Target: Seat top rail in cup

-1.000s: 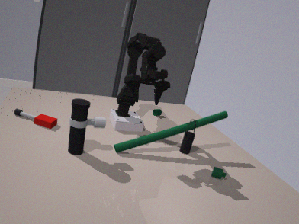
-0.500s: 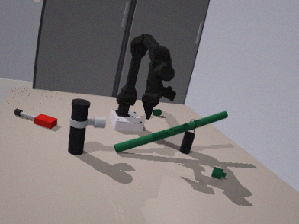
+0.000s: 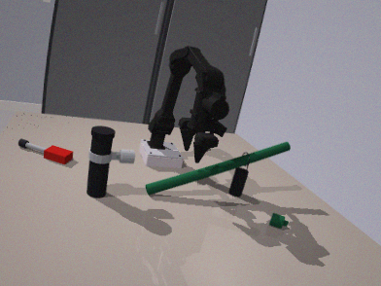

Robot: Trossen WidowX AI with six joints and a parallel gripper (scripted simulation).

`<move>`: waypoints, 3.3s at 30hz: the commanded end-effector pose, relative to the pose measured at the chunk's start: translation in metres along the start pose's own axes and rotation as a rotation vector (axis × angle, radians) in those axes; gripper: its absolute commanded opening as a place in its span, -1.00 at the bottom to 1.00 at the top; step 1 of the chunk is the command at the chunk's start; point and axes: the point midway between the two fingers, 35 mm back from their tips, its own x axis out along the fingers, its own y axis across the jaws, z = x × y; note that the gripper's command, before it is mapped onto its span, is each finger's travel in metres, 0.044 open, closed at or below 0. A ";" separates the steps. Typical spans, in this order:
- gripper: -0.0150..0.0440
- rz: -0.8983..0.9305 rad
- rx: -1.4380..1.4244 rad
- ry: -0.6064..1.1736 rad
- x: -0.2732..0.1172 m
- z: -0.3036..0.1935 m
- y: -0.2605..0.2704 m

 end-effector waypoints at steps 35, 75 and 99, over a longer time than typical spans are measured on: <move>1.00 -0.002 -0.016 0.004 0.075 0.000 -0.004; 0.08 -0.001 -0.016 0.004 0.108 -0.001 -0.002; -0.49 0.005 0.020 0.295 0.040 -0.030 0.006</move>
